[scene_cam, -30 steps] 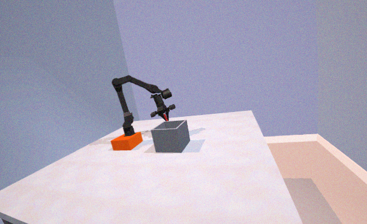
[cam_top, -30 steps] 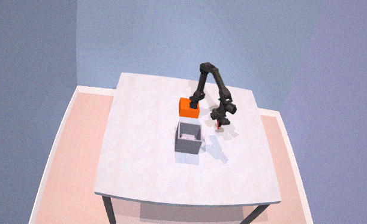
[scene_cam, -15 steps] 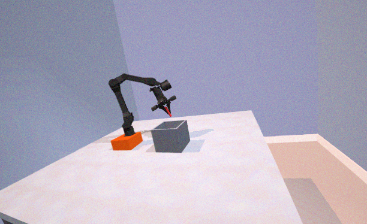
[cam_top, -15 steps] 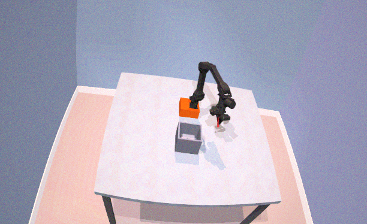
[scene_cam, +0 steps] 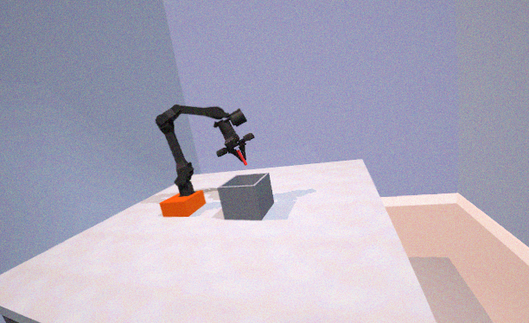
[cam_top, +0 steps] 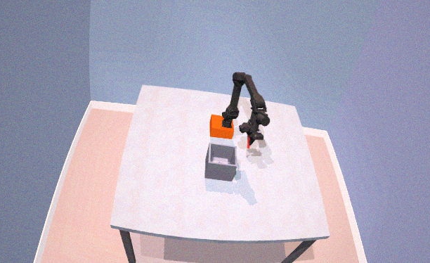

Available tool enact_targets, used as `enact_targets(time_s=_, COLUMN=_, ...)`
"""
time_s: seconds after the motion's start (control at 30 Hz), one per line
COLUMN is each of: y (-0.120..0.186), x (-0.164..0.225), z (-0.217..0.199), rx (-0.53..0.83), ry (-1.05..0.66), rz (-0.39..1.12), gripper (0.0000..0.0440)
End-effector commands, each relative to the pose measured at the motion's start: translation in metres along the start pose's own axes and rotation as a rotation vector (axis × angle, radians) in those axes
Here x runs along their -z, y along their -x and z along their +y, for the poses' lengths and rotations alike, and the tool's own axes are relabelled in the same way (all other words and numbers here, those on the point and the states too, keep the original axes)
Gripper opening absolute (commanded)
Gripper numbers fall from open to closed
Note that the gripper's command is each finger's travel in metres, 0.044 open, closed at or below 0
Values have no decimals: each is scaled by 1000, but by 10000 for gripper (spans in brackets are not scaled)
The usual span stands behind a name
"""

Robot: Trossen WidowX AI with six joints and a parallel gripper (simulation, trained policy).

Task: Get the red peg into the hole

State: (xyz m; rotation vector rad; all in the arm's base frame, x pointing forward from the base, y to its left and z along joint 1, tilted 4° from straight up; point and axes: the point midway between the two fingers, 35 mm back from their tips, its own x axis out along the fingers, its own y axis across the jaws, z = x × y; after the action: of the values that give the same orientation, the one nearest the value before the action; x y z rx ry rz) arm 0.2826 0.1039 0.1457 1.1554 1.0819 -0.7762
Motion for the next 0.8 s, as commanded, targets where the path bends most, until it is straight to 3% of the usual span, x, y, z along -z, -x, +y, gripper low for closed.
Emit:
enact_targets(time_s=0.0, y=1, x=-14, z=2, rx=9, ry=-9, rz=-22, gripper=0)
enact_targets(time_s=0.77, y=-12, x=-80, z=-1, rx=113, ry=-52, rz=-66, gripper=0)
